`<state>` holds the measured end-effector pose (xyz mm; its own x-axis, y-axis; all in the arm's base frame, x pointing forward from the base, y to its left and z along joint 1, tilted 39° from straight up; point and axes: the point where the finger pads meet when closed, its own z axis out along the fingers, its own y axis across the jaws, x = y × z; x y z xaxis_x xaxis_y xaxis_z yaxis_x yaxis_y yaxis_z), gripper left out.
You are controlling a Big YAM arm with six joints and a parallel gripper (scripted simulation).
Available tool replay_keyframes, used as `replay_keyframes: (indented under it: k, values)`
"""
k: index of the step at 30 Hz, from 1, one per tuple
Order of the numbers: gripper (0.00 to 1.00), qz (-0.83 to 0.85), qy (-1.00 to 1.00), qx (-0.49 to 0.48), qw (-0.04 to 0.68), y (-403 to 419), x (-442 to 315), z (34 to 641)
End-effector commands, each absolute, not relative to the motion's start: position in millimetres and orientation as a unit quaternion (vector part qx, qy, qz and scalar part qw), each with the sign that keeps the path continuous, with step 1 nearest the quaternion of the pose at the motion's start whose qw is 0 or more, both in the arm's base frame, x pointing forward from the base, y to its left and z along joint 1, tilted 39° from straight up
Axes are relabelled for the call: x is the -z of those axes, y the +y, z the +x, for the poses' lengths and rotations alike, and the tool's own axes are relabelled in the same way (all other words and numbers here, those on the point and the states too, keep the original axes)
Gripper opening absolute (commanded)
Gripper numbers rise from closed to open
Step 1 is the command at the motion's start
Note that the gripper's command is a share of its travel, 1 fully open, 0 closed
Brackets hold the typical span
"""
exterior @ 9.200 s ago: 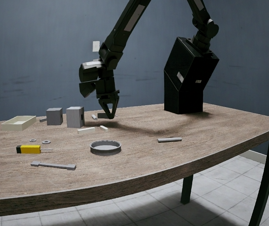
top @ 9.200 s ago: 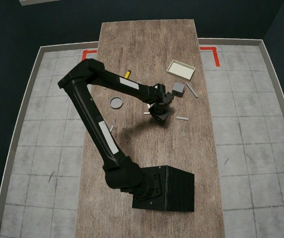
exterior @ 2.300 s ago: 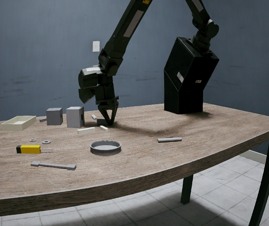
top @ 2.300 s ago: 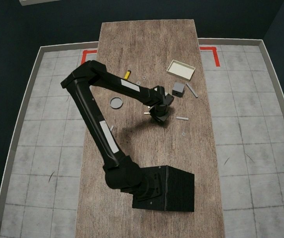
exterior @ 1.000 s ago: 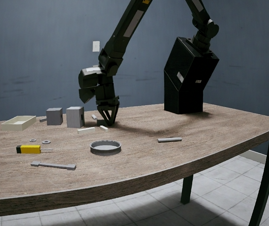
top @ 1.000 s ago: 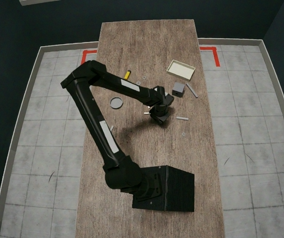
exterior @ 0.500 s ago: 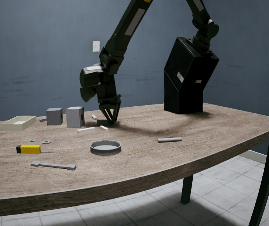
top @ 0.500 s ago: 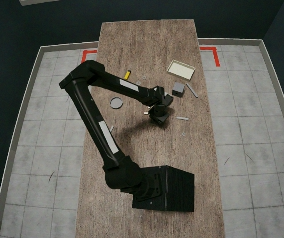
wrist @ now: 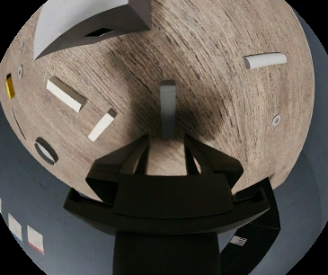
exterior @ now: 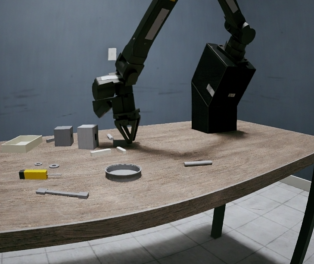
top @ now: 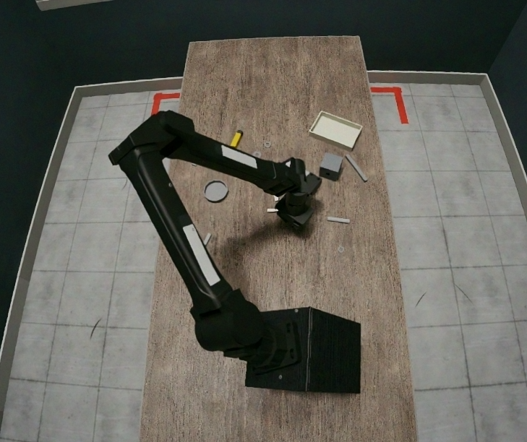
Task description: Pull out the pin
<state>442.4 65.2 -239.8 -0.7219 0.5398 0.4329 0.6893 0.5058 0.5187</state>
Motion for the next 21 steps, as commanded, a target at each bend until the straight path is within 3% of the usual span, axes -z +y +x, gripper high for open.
replay_keyframes:
  k: [1,21]
  values:
    - [0.39,-0.364,-0.858,0.351,0.095,48,229,448]
    - [0.39,-0.363,-0.858,0.351,0.094,36,211,444]
